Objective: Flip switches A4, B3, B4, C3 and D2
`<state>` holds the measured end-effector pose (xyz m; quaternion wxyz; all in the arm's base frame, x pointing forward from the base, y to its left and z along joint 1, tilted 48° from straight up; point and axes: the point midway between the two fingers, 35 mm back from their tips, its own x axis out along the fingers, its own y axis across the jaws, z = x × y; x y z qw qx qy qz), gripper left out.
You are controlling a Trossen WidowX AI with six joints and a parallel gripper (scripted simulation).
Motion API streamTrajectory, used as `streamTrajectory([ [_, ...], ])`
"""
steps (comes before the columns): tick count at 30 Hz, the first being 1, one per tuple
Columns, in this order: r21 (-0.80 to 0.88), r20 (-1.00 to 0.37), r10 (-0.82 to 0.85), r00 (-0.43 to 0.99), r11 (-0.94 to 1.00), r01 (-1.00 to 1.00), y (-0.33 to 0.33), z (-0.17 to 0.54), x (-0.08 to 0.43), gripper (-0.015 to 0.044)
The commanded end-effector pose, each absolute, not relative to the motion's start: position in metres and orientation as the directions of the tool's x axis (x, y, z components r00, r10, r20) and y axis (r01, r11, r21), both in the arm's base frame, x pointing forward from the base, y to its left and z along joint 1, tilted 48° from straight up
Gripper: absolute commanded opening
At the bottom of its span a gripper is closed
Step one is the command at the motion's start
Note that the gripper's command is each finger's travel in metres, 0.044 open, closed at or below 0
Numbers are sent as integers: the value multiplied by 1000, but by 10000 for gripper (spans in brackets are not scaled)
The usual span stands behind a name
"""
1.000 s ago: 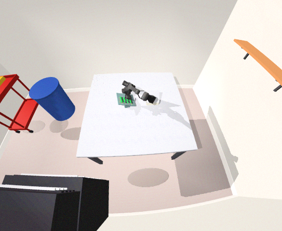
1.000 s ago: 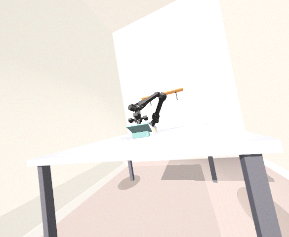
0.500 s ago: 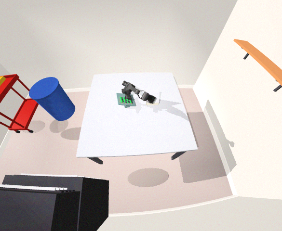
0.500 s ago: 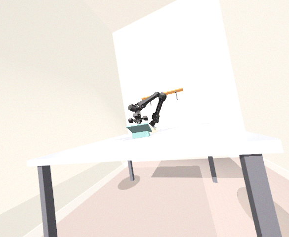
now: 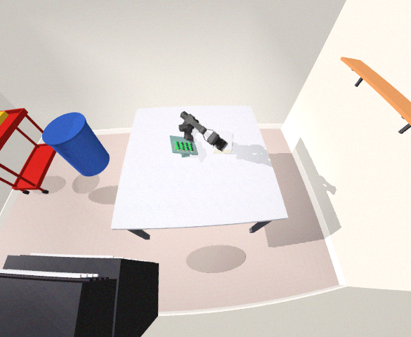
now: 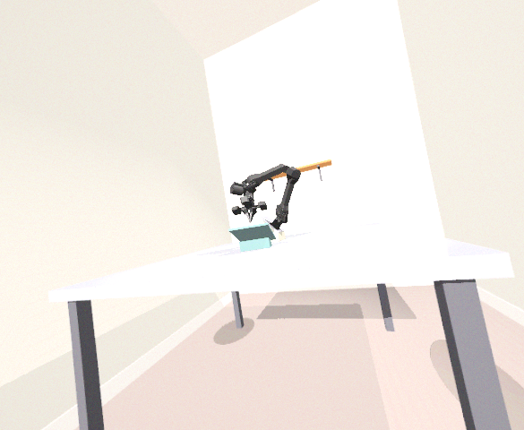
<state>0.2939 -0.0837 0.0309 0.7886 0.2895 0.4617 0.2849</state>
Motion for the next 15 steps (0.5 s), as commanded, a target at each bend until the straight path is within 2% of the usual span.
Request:
streamTrajectory([
  [1,720,-563,721,404,668,-189,-91,40,288,0],
  [7,720,-564,721,402,668,-188,-70,39,249,0],
  [15,721,-553,717,425,667,-188,-45,20,261,0],
])
